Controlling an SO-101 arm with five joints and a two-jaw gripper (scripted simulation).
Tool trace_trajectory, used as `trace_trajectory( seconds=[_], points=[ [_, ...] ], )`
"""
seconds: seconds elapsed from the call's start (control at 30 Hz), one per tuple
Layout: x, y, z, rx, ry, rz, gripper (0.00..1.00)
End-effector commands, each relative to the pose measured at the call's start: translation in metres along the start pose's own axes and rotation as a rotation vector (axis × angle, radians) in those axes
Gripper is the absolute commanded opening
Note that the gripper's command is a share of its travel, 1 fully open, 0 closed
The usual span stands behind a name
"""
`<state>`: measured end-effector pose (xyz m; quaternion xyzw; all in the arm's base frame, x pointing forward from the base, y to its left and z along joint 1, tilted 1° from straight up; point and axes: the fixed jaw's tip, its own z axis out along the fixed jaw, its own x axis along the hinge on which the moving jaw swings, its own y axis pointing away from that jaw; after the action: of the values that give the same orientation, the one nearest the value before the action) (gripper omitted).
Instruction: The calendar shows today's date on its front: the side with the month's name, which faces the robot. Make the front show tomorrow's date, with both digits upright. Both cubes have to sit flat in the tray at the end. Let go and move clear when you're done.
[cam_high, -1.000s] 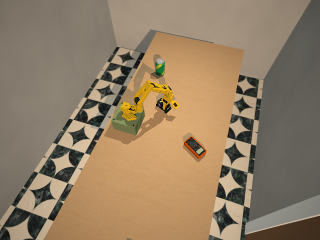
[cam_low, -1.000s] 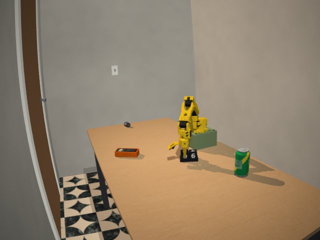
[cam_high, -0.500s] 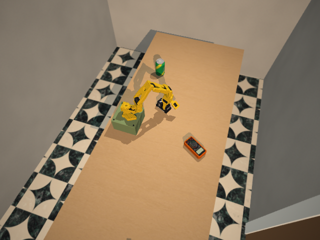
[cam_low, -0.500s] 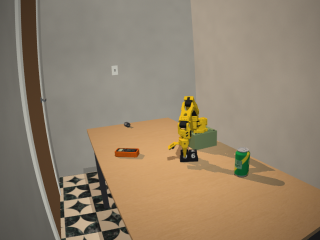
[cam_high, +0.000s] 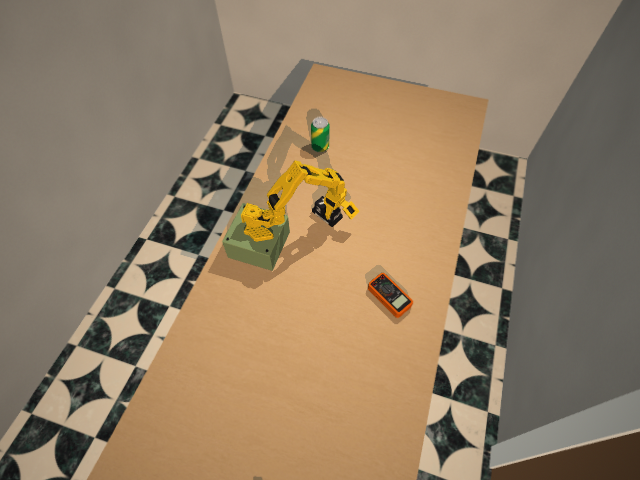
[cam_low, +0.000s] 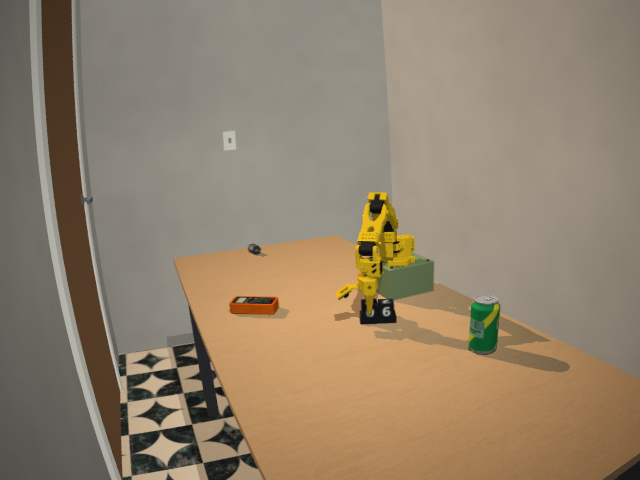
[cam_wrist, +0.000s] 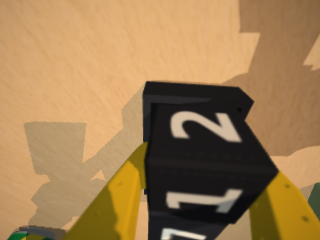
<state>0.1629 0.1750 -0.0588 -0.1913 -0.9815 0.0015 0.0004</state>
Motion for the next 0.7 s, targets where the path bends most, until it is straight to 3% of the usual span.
trace_trajectory(
  seconds=[0.0, 0.67],
  points=[
    [-0.0003, -0.0025, -0.0007, 0.005, 0.003, 0.013, 0.00],
    [-0.0003, -0.0025, -0.0043, 0.005, 0.003, 0.013, 0.00]
  ],
)
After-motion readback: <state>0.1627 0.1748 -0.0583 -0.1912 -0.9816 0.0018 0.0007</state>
